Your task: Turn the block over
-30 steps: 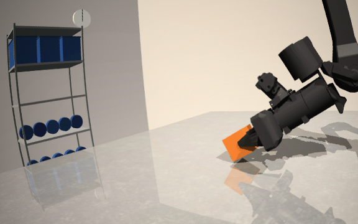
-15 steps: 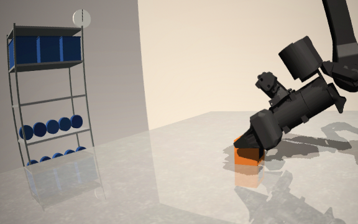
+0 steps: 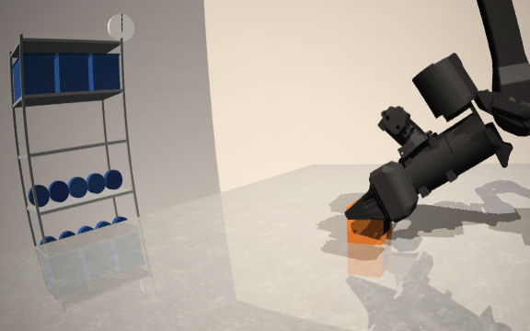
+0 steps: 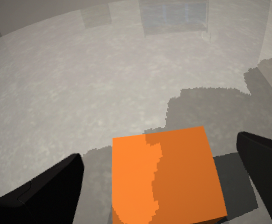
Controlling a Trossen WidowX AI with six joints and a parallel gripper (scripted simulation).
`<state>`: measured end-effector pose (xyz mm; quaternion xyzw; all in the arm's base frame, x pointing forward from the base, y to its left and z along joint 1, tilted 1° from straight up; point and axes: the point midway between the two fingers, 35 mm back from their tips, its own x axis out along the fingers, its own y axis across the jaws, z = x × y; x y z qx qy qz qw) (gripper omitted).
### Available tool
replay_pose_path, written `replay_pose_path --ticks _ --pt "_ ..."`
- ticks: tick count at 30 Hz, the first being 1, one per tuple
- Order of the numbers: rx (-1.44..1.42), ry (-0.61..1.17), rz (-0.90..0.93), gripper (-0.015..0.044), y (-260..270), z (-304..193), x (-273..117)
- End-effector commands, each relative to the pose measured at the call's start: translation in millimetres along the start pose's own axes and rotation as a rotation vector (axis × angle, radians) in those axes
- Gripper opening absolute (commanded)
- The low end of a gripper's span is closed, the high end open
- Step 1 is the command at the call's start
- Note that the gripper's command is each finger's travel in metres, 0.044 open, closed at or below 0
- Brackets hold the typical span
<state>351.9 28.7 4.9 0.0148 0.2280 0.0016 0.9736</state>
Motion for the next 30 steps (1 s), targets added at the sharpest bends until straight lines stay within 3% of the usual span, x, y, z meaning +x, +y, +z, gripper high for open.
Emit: replay_pose_path --ticks 1,16,23,30 --pt "-0.006 0.001 -0.004 0.044 -0.7 -0.4 -0.1" --pt "-0.007 0.021 -0.004 0.044 -0.3 0.7 1.9" --pt "-0.01 0.242 -0.004 0.044 1.5 19.7 1.9" --pt "-0.003 0.439 -0.003 0.044 0.6 52.0 -39.2"
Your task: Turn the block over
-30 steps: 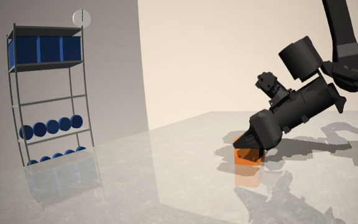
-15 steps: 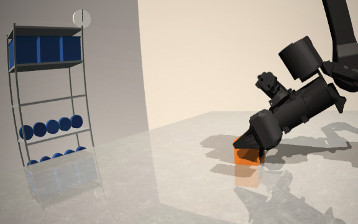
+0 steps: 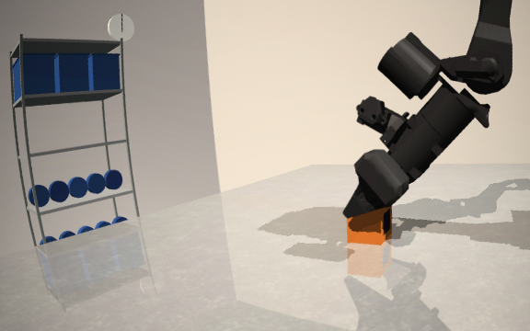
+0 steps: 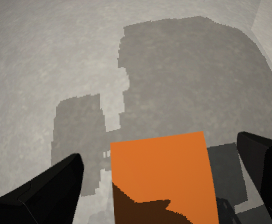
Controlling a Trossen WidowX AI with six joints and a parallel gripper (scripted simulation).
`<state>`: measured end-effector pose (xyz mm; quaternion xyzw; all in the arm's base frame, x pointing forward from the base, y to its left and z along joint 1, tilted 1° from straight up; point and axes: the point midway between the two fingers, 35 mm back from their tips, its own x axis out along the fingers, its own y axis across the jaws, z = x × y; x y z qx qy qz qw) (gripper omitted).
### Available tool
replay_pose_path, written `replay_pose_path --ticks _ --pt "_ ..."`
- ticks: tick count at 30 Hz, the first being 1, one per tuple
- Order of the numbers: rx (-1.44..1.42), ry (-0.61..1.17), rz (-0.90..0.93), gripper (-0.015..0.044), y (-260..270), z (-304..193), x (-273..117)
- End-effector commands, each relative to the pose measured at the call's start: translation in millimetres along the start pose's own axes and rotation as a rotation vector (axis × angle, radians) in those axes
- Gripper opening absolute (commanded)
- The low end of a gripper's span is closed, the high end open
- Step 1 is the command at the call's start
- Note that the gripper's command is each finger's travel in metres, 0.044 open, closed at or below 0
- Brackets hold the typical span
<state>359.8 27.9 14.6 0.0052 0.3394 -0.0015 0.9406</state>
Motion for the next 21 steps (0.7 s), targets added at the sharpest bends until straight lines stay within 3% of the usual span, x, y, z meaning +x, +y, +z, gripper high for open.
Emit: replay_pose_path --ticks 1,17,21 --pt "0.009 0.235 0.012 0.044 -0.7 25.6 -54.0" --pt "0.009 0.257 0.011 0.044 -1.1 23.9 -58.3" --pt "0.006 0.339 0.01 0.044 -0.5 31.9 -53.9"
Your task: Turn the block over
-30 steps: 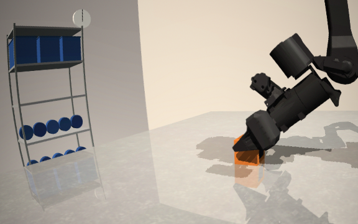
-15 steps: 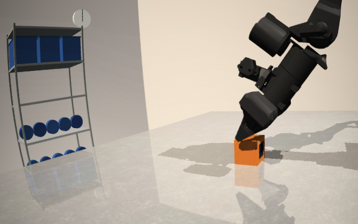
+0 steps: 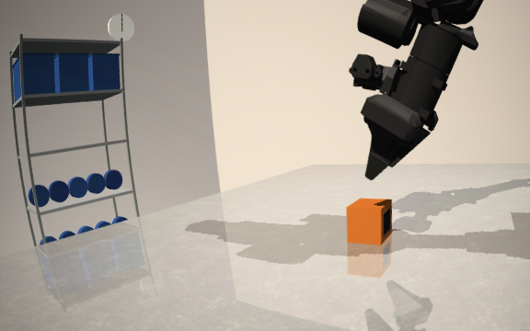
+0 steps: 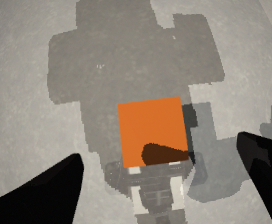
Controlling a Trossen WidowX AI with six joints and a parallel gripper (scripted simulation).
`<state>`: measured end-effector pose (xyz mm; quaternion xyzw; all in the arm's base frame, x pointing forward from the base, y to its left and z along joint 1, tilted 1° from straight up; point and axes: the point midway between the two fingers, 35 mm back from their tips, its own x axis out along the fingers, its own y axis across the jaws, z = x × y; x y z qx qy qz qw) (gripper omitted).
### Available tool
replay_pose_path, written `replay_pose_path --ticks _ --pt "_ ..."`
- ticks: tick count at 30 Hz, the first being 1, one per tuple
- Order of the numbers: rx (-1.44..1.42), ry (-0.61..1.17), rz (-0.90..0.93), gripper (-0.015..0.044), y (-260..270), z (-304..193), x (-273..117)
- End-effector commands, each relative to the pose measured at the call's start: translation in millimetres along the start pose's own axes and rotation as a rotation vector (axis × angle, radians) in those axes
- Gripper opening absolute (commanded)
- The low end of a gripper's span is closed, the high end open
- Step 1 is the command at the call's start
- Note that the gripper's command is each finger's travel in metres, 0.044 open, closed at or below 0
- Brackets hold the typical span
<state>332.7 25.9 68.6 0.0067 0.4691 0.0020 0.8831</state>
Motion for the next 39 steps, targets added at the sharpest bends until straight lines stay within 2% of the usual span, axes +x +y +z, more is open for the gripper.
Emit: replay_pose_path --ticks 1,15,23,27,39 --pt "0.003 0.088 0.004 0.044 1.4 11.1 -0.3" --pt "0.004 0.537 0.007 0.044 1.6 43.7 -7.5" --pt "0.004 0.543 0.007 0.044 1.6 43.9 -7.7" --pt "0.004 0.543 0.007 0.044 1.9 27.3 20.0" --pt "0.004 0.543 0.007 0.044 2.0 17.9 35.1"
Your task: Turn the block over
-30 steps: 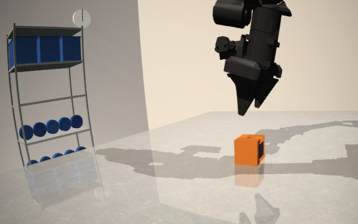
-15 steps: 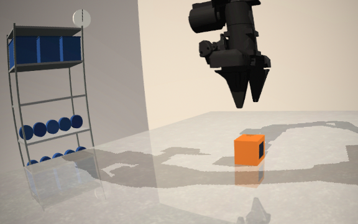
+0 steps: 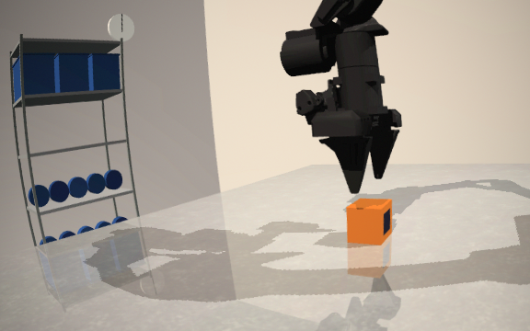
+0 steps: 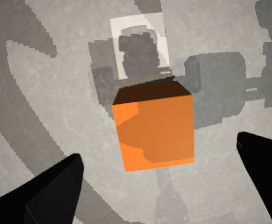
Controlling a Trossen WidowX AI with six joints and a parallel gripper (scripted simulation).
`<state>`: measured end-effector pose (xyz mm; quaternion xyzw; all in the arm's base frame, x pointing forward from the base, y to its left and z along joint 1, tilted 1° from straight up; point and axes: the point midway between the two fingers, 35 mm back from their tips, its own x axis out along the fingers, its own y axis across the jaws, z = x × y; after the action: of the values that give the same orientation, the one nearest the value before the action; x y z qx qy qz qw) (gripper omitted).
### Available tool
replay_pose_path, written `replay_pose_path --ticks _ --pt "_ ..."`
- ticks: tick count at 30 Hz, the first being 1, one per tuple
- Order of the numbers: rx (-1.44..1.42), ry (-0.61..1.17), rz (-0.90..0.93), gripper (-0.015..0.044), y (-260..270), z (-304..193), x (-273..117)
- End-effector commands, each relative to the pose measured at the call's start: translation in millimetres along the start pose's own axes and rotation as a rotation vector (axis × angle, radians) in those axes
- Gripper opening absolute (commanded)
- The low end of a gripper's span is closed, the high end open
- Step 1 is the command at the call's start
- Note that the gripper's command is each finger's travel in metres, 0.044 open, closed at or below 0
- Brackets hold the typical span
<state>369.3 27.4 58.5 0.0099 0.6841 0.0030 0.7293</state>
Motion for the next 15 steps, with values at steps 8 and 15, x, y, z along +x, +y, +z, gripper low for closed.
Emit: replay_pose_path --ticks 8,15 --pt "-0.004 0.013 0.004 0.044 0.6 -2.4 17.8" --pt "-0.004 0.013 0.004 0.044 0.6 -2.5 29.2"
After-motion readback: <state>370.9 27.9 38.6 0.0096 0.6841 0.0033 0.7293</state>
